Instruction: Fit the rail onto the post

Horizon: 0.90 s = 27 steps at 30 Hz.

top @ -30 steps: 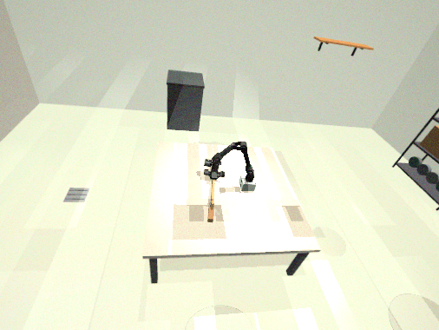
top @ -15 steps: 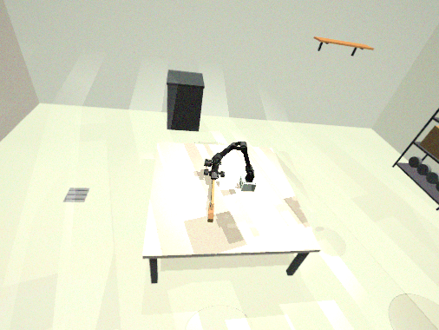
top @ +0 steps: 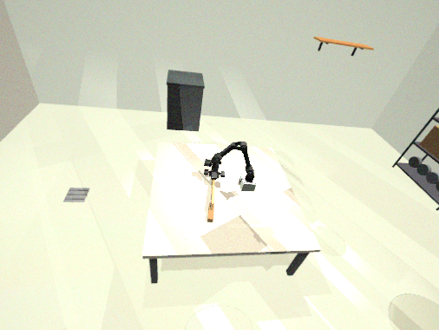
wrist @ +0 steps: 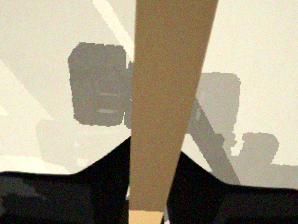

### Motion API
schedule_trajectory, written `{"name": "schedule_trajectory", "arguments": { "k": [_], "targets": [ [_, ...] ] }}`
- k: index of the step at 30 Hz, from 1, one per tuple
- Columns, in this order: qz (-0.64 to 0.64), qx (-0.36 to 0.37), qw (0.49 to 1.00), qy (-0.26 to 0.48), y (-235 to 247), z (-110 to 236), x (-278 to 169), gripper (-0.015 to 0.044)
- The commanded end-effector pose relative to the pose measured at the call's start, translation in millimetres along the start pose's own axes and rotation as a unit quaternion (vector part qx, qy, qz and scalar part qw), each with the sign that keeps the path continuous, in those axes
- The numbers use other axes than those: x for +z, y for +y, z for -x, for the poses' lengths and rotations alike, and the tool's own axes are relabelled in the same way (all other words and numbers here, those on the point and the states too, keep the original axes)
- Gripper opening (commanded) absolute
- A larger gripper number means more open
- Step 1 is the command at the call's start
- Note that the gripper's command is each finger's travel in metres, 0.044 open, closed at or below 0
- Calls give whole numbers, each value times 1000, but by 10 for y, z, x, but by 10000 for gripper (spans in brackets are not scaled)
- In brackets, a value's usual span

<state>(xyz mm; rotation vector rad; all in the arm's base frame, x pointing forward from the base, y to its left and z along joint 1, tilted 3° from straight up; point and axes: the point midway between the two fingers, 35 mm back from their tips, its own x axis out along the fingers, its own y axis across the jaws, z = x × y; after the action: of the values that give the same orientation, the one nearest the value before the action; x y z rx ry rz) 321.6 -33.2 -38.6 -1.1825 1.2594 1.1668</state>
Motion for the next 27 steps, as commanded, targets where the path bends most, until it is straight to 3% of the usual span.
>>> {"name": "schedule_trajectory", "arguments": {
  "k": [1,27],
  "targets": [
    [1,-1,1000,-2,-5,34,4,0],
    [1,-1,1000,-2,-28,166,4,0]
  ]
}}
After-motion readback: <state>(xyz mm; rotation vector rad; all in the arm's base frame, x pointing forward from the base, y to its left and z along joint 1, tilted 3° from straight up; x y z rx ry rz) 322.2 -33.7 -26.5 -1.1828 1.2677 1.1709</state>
